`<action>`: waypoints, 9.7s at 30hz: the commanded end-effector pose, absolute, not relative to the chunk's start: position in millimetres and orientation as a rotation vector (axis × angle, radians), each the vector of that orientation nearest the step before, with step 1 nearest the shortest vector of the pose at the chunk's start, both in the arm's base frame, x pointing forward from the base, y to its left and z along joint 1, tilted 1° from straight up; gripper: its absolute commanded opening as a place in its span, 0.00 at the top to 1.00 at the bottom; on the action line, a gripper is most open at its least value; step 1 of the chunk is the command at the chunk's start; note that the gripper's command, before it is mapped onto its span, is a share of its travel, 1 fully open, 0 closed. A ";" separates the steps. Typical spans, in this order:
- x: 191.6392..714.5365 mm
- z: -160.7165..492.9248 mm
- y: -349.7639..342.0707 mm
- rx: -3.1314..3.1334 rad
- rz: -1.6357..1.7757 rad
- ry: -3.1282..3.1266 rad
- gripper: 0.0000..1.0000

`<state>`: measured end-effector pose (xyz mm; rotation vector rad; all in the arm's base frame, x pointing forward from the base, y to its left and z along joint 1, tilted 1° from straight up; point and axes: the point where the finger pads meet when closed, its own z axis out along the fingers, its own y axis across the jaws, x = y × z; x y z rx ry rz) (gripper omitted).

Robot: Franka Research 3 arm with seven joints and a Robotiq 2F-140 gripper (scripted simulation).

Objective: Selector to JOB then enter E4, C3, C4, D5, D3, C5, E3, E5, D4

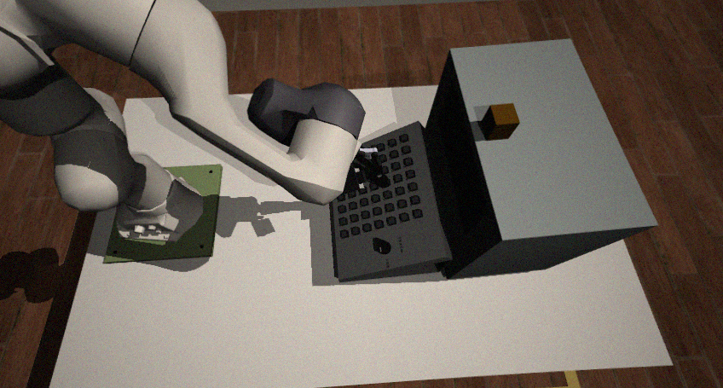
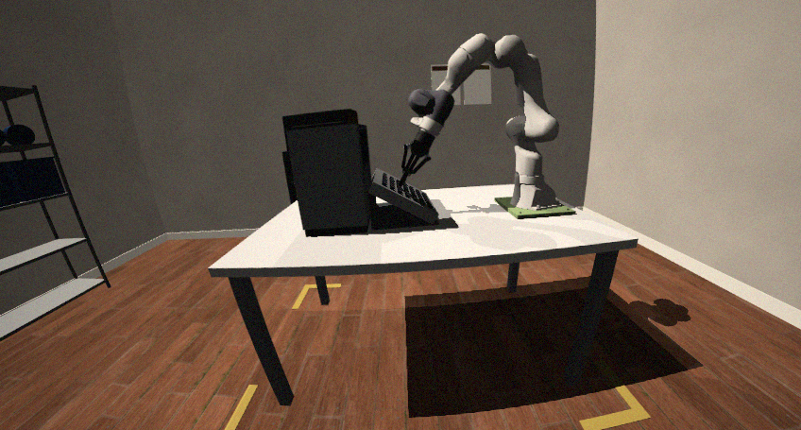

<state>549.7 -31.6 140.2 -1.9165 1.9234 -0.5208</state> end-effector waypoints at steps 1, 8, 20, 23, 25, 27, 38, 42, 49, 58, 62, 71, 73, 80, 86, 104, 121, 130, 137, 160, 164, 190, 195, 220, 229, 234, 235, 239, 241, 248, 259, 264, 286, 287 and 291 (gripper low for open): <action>551.0 142.0 -31.8 -1.916 -0.528 1.919 0.90; 548.2 146.8 -31.8 -1.916 -0.528 1.919 0.90; 537.7 164.2 -31.8 -1.916 -0.528 1.919 0.90; 537.1 165.3 -31.8 -1.916 -0.529 1.919 0.90; 536.0 167.1 -31.8 -1.916 -0.528 1.919 0.90; 535.3 168.3 -31.8 -1.916 -0.529 1.919 0.90; 540.0 172.6 -44.4 -1.916 -0.529 1.919 0.90; 546.2 176.3 -58.9 -1.916 -0.529 1.919 0.90; 563.7 186.7 -99.7 -1.916 -0.529 1.919 0.90; 565.0 184.7 -99.9 -1.916 -0.528 1.919 0.90; 567.8 180.1 -99.9 -1.916 -0.528 1.919 0.90; 574.4 169.0 -99.9 -1.916 -0.528 1.919 0.90; 574.7 168.5 -99.9 -1.916 -0.528 1.919 0.90; 575.0 167.9 -99.9 -1.916 -0.529 1.919 0.90; 575.0 167.9 -99.9 -1.916 -0.529 1.919 0.90; 575.8 166.6 -99.9 -1.916 -0.528 1.919 0.90; 579.1 161.1 -99.9 -1.916 -0.529 1.919 0.90; 580.2 159.2 -99.9 -1.916 -0.528 1.919 0.90; 580.7 158.3 -99.9 -1.916 -0.529 1.919 0.90; 580.8 158.3 -99.9 -1.916 -0.529 1.919 0.90; 580.8 158.3 -99.9 -1.916 -0.529 1.919 0.90; 581.3 157.4 -99.9 -1.916 -0.529 1.919 0.90; 581.3 157.4 -99.9 -1.916 -0.529 1.919 0.90; 573.2 171.0 -99.9 -1.916 -0.528 1.919 0.90; 567.0 181.3 -99.9 -1.916 -0.528 1.919 0.90; 564.5 185.6 -99.9 -1.916 -0.528 1.919 0.90; 564.2 186.1 -99.9 -1.916 -0.528 1.919 0.90; 563.8 186.7 -99.9 -1.916 -0.529 1.919 0.90; 563.6 186.6 -99.7 -1.916 -0.529 1.919 0.90; 545.3 175.7 -78.3 -1.916 -0.529 1.919 0.90; 505.5 151.8 -31.8 -1.916 -0.529 1.919 0.90; 506.2 150.7 -31.8 -1.916 -0.528 1.919 0.90; 516.7 133.0 -31.8 -1.916 -0.529 1.919 0.90; 516.7 133.0 -31.8 -1.916 -0.529 1.919 0.90; 516.7 133.0 -31.8 -1.916 -0.529 1.919 0.90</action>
